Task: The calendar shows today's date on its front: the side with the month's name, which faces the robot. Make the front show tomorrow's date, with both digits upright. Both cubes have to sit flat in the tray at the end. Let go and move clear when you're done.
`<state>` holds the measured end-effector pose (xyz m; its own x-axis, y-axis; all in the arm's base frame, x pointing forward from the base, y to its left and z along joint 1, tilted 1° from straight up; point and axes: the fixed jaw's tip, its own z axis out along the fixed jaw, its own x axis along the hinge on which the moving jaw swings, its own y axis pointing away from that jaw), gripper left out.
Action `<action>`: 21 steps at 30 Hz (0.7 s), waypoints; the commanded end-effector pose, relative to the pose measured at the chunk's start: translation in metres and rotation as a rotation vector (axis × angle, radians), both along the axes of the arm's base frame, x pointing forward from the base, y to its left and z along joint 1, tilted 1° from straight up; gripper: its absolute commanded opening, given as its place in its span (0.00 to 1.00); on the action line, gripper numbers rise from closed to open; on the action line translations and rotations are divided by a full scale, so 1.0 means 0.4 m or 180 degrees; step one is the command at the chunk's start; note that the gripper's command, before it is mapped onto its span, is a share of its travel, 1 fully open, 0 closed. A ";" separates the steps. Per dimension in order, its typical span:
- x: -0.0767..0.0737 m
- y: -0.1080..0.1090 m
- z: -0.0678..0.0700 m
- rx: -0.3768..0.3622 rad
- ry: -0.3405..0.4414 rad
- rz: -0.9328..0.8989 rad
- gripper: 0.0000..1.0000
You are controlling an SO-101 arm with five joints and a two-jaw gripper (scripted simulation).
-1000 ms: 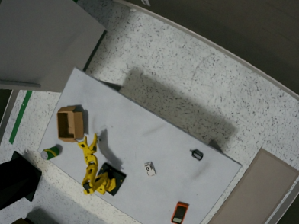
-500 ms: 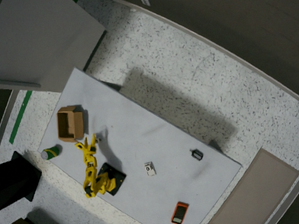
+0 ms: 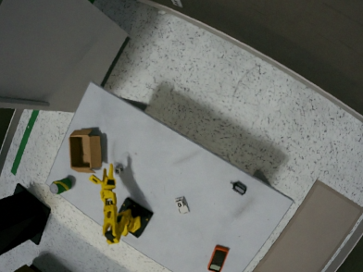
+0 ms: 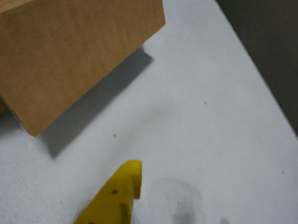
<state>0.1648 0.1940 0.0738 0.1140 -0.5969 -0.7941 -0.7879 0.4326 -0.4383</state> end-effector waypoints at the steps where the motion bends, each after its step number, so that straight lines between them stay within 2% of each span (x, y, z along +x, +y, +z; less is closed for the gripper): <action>1: -0.007 -0.015 0.015 -0.0527 -0.0101 0.0382 0.35; 14: -0.019 -0.037 0.022 -0.1107 -0.0368 0.0718 0.35; 16: -0.019 -0.037 0.022 -0.1107 -0.0368 0.0718 0.35; 17: -0.021 -0.042 0.025 -0.1234 -0.0420 0.0796 0.35; 21: -0.023 -0.047 0.026 -0.1396 -0.0466 0.0897 0.35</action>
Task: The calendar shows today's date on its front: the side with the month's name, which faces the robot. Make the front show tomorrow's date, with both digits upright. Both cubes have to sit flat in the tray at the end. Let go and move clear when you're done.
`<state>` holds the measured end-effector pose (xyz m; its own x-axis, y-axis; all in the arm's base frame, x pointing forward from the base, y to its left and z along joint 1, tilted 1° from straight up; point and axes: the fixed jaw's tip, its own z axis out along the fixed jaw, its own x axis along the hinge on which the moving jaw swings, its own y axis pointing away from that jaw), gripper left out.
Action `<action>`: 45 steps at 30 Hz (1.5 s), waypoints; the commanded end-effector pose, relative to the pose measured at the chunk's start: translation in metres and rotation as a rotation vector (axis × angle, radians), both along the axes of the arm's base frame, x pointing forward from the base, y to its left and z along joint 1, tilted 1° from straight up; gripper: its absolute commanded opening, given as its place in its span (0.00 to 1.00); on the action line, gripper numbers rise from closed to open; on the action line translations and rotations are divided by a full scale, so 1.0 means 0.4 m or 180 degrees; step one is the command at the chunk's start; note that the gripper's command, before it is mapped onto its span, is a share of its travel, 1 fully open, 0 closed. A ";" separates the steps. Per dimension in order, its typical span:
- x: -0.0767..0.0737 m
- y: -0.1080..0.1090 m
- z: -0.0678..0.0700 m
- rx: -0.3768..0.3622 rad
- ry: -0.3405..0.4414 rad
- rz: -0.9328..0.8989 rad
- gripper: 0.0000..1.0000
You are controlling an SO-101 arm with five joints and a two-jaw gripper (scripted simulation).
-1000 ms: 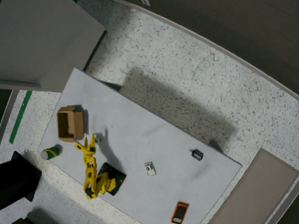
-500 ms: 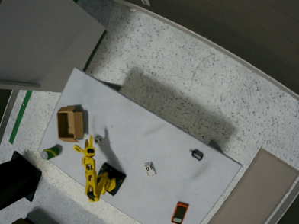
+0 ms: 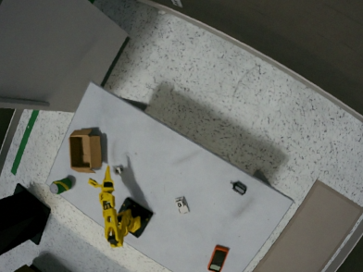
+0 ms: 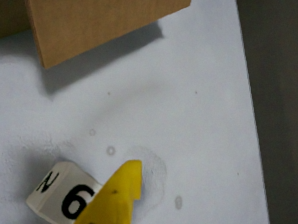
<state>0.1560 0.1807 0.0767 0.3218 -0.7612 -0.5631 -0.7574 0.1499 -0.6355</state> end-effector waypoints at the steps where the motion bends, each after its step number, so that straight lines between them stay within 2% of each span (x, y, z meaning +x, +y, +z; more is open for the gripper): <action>1: -0.002 -0.015 0.019 -0.0539 -0.0005 0.0377 0.35; 10: -0.010 -0.029 -0.006 -0.0923 0.0062 0.0581 0.35; 12: -0.010 -0.029 -0.006 -0.0923 0.0062 0.0581 0.35; 13: -0.012 -0.033 -0.010 -0.1047 0.0079 0.0648 0.35; 27: -0.031 -0.060 -0.054 -0.1695 0.0368 0.0983 0.35; 29: -0.031 -0.060 -0.054 -0.1695 0.0368 0.0983 0.35; 30: -0.034 -0.066 -0.063 -0.1858 0.0446 0.1077 0.35; 41: -0.042 -0.087 -0.095 -0.2451 0.0779 0.1480 0.35; 45: -0.043 -0.092 -0.103 -0.2591 0.0873 0.1590 0.35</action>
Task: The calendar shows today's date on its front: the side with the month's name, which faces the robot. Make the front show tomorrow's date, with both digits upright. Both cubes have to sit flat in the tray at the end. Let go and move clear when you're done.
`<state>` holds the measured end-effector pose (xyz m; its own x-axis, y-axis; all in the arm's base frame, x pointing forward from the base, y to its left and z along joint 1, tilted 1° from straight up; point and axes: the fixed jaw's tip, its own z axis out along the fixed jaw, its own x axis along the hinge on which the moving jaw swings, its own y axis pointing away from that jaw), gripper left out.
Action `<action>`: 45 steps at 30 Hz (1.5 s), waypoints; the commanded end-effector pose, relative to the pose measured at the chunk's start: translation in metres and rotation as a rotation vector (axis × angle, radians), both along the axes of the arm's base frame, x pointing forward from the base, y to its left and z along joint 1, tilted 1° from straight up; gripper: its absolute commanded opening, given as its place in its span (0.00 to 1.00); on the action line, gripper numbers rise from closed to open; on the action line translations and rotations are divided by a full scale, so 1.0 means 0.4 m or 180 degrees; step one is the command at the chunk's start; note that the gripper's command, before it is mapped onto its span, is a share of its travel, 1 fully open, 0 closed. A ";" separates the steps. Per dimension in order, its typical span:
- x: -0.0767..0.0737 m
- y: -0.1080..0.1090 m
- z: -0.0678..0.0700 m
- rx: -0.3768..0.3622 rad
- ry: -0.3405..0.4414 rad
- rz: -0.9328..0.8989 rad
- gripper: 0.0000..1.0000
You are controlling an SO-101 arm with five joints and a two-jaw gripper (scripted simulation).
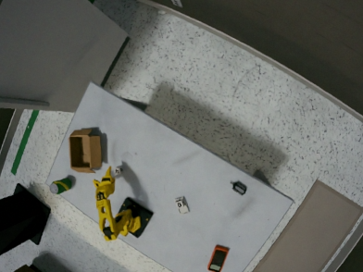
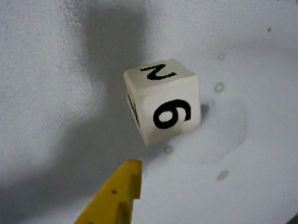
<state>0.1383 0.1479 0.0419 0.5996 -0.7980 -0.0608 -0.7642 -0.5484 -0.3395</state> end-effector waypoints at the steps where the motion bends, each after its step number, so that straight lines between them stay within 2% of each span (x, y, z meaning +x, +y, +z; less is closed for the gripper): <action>1: 0.001 -0.009 -0.016 -0.0368 0.0314 0.0214 0.35; 2: 0.001 -0.013 -0.022 -0.0508 0.0410 0.0296 0.35; 12: 0.004 -0.022 -0.039 -0.0887 0.0720 0.0511 0.35; 45: 0.007 -0.019 -0.033 -0.0887 0.0720 0.0512 0.35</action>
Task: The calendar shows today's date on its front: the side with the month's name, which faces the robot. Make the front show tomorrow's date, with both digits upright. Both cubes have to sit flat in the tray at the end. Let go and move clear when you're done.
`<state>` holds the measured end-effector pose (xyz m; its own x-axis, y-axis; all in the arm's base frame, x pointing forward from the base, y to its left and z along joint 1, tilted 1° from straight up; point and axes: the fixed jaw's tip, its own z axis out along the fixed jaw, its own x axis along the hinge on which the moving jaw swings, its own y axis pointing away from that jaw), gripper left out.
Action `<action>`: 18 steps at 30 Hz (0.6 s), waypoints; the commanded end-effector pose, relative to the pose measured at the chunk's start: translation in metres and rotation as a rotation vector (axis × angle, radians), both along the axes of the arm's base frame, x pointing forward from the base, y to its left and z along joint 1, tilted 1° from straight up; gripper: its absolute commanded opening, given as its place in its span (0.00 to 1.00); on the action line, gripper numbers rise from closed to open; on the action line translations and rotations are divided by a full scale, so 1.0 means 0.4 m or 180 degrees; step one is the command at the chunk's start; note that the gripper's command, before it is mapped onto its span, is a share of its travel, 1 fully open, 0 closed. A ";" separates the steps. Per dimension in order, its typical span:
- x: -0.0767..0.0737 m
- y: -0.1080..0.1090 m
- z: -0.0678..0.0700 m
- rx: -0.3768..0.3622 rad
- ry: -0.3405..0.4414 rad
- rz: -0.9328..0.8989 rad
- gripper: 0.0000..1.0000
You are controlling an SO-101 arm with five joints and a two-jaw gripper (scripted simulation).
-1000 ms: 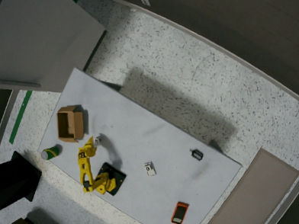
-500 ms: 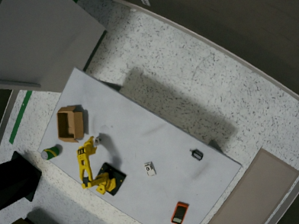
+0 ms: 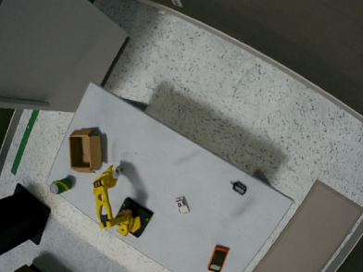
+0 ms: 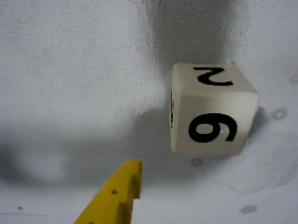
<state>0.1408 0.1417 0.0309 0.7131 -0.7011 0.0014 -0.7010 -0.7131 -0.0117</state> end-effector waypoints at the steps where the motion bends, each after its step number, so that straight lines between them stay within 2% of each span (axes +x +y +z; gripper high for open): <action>1: 0.001 -0.003 -0.005 -0.0038 0.0044 0.0007 0.35; 18: 0.001 -0.003 -0.015 -0.0038 0.0044 0.0007 0.35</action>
